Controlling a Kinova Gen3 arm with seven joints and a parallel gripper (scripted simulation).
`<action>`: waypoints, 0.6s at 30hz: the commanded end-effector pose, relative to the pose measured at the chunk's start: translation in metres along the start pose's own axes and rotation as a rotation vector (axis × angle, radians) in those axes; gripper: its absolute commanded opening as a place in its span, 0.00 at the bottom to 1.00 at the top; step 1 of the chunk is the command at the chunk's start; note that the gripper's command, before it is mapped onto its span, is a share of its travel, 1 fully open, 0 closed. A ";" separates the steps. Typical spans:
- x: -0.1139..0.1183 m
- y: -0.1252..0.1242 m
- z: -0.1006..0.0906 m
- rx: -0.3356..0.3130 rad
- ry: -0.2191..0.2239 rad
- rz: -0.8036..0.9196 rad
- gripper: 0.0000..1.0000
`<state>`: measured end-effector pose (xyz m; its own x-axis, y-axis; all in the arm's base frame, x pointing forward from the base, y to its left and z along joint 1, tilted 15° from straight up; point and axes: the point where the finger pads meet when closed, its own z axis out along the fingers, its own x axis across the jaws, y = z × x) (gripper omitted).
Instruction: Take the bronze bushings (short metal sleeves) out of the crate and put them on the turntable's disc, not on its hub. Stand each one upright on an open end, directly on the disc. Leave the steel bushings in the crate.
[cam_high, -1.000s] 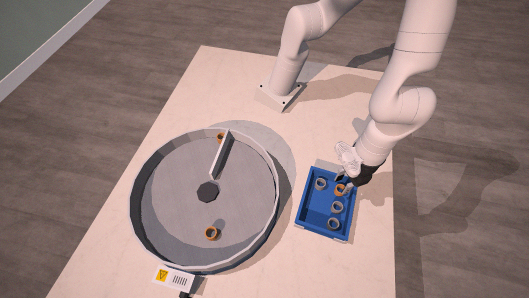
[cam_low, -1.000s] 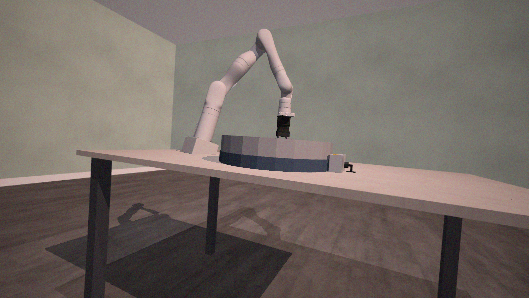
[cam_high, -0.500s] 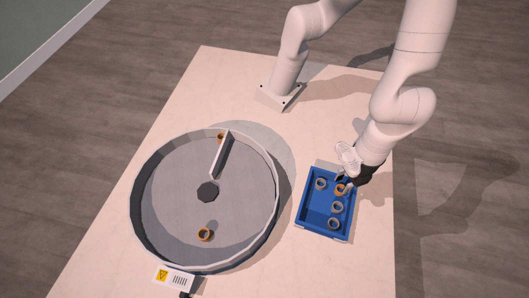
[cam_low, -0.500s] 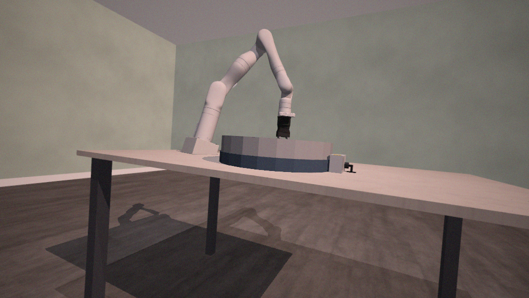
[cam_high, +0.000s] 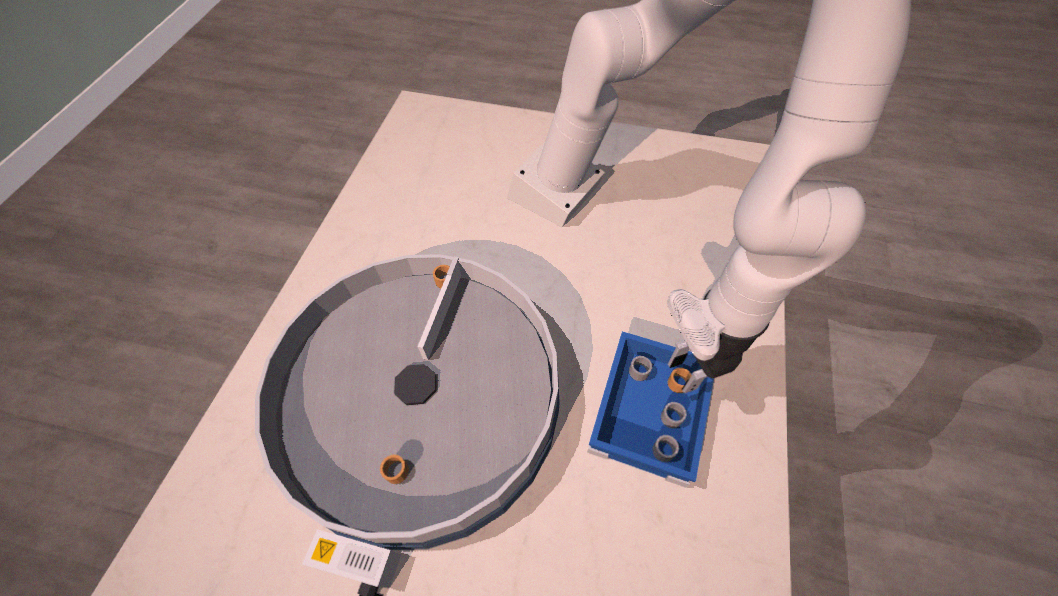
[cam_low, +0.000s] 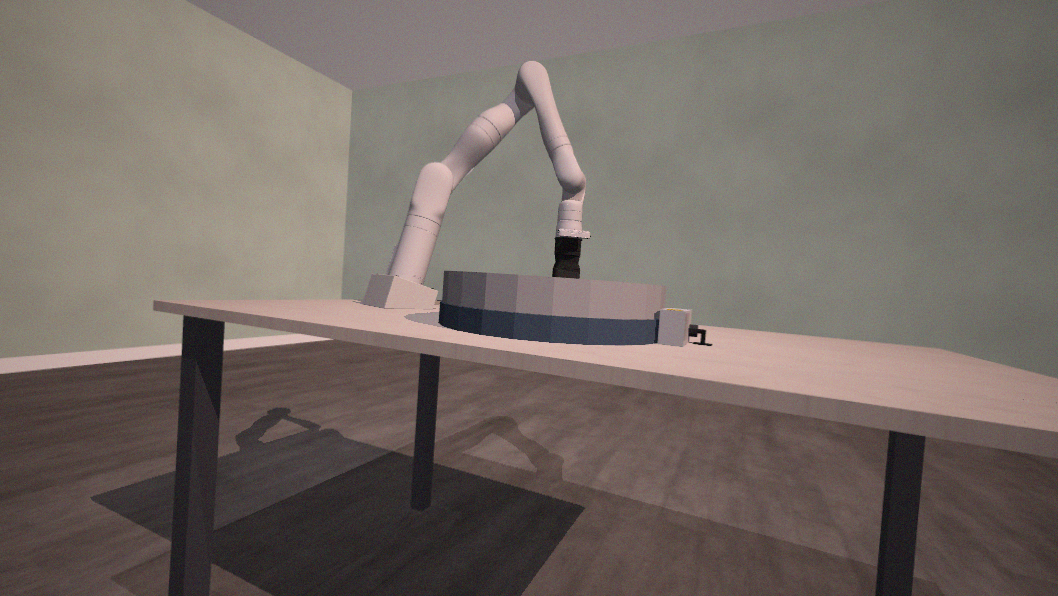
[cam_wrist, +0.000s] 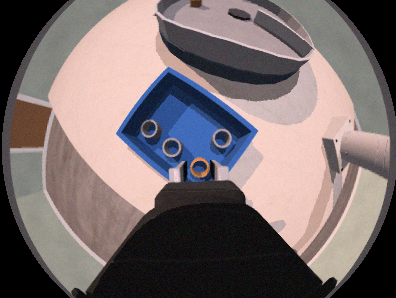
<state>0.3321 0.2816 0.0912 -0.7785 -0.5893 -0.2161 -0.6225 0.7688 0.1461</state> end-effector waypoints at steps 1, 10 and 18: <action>0.001 -0.001 0.004 0.001 0.004 0.002 0.76; 0.001 -0.001 0.006 0.001 0.004 0.002 0.76; 0.001 -0.001 0.006 0.001 0.004 0.002 0.76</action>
<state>0.3319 0.2815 0.0842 -0.7802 -0.5892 -0.2102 -0.6209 0.7702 0.1459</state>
